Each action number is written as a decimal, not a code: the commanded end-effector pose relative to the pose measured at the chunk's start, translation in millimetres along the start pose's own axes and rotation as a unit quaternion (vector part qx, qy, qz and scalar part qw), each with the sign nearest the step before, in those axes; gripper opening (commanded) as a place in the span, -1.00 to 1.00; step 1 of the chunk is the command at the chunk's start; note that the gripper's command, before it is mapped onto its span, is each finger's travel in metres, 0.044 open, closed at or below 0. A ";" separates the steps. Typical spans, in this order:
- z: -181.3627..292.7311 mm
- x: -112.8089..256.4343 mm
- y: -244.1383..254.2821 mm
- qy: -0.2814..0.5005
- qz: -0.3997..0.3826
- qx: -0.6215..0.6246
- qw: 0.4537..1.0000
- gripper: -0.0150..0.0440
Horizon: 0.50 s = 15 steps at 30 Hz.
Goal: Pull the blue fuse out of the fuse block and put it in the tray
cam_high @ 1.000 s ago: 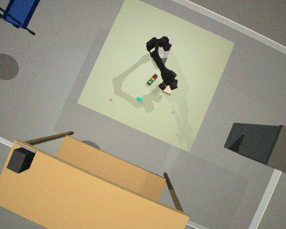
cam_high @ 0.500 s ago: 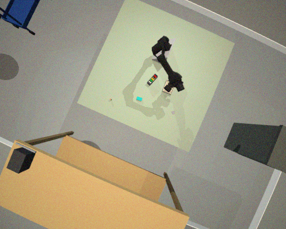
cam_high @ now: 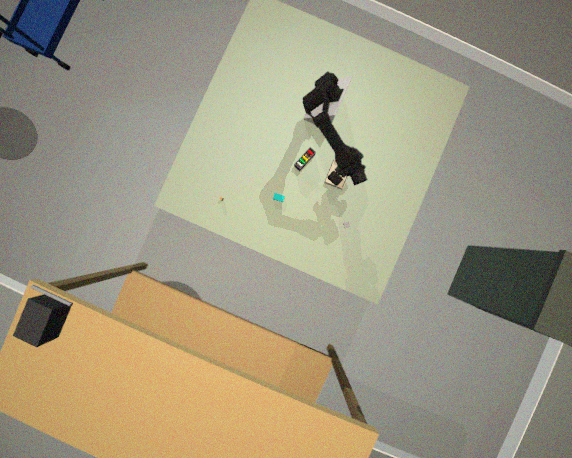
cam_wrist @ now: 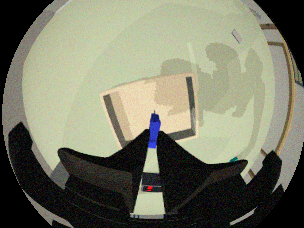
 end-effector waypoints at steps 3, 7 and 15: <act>0.0 -10.9 0.0 0.000 0.002 0.003 1.000 -0.49; 0.3 -16.9 0.2 0.000 0.002 0.003 1.000 -0.49; 0.5 -14.1 0.2 0.001 0.000 0.000 1.000 0.04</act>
Point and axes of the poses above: the point midway between the two fingers, 35 mm back from their tips, its own x axis back along the fingers, its own y axis across the jaws, z = x × y, the point moved 5 cm from there along x, back along the fingers, and after that the axes turned 3 degrees about -x, right-handed, at the moved point
